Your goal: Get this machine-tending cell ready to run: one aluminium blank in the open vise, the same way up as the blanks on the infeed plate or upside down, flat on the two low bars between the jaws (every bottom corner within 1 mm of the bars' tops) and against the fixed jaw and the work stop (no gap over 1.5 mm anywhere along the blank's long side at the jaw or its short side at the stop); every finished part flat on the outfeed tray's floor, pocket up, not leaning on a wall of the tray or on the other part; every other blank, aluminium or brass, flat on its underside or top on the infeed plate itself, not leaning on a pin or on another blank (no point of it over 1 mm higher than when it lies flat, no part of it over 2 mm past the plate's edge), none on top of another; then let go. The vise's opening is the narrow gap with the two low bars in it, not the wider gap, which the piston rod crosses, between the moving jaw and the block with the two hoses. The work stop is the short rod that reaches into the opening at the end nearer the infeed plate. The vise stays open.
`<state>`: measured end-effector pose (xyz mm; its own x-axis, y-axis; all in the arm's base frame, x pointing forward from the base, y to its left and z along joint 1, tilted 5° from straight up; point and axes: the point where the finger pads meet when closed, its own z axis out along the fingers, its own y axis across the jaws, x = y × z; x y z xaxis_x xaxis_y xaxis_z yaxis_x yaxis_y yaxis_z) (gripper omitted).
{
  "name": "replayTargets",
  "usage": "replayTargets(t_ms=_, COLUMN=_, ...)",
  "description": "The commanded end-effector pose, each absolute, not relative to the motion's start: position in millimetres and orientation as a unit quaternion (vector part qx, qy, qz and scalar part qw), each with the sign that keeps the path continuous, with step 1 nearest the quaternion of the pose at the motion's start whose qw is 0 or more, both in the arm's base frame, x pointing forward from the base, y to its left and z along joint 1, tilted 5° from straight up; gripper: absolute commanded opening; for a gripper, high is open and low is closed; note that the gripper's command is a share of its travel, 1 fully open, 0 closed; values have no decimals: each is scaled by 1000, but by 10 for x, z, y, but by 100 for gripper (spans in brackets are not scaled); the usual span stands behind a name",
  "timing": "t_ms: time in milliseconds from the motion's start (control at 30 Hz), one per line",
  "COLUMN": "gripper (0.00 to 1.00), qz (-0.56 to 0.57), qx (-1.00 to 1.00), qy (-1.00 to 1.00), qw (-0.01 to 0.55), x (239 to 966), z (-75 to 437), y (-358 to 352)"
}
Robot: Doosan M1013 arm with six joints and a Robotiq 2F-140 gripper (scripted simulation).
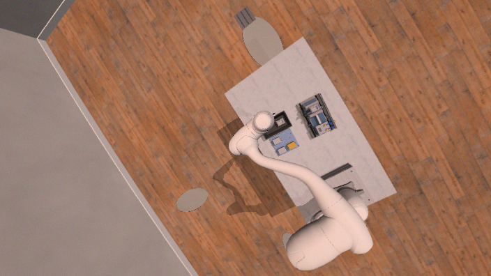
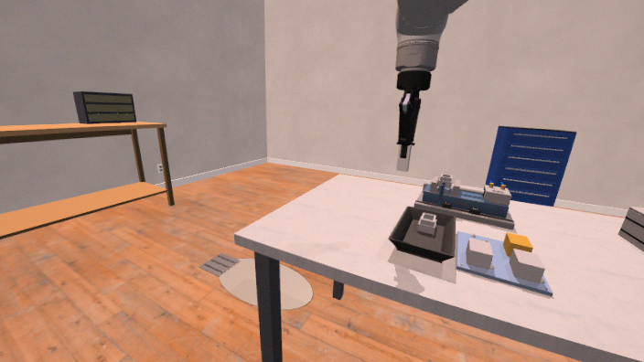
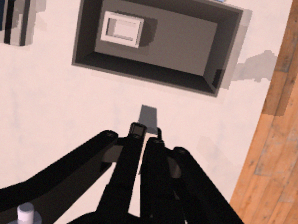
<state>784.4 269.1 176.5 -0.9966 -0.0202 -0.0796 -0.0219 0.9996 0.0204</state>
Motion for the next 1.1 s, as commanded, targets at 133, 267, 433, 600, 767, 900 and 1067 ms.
replayTargets(t_ms=133, gripper=0, qz=11, qx=-11, qy=999, qw=39, x=7908, z=1758, y=2228)
replayTargets(t_ms=267, gripper=0, qz=11, qx=-11, qy=999, qw=39, x=7945, z=1747, y=1770)
replayTargets(t_ms=433, gripper=0, qz=11, qx=-11, qy=999, qw=39, x=7952, z=1733, y=1167)
replayTargets(t_ms=600, gripper=0, qz=11, qx=-11, qy=999, qw=39, x=7927, z=1721, y=718)
replayTargets(t_ms=767, gripper=0, qz=11, qx=-11, qy=999, qw=39, x=7849, z=1704, y=102)
replayTargets(t_ms=900, gripper=0, qz=11, qx=-11, qy=999, qw=40, x=7754, z=1690, y=-367)
replayTargets(t_ms=1067, gripper=0, qz=11, qx=-11, qy=999, qw=40, x=7740, z=1688, y=-428)
